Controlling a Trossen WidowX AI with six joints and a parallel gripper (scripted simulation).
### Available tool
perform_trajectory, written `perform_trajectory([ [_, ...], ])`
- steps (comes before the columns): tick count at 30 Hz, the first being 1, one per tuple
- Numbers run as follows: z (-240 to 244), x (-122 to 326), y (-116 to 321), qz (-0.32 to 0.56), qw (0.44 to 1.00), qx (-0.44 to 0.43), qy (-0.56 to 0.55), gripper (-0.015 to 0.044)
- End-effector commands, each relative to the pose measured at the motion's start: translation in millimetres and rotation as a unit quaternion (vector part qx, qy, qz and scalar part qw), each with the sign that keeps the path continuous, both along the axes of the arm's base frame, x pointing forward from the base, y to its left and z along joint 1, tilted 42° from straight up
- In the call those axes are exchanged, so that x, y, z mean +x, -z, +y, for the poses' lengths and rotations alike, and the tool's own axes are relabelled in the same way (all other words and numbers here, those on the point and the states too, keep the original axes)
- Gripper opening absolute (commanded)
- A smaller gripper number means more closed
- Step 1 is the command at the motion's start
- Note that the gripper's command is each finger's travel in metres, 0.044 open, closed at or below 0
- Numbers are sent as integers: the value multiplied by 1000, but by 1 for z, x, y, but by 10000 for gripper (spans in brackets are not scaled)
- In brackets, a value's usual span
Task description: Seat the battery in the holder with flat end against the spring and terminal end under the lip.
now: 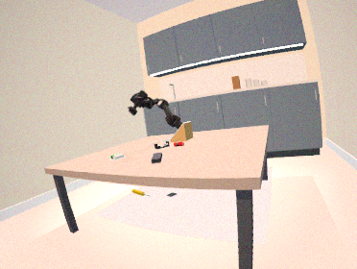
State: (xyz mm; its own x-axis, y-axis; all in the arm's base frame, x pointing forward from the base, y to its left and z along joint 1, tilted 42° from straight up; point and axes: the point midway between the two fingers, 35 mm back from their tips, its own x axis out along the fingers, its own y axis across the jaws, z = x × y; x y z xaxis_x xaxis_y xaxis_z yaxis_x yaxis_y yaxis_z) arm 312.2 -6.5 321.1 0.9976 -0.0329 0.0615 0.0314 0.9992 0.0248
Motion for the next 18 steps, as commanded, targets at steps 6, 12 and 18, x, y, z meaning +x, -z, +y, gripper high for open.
perform_trajectory([
  [6,11,39,70,163,981,-100,3,248],
  [12,29,58,167,365,892,-263,-36,248],
  [18,43,45,255,524,724,-433,-117,248],
])
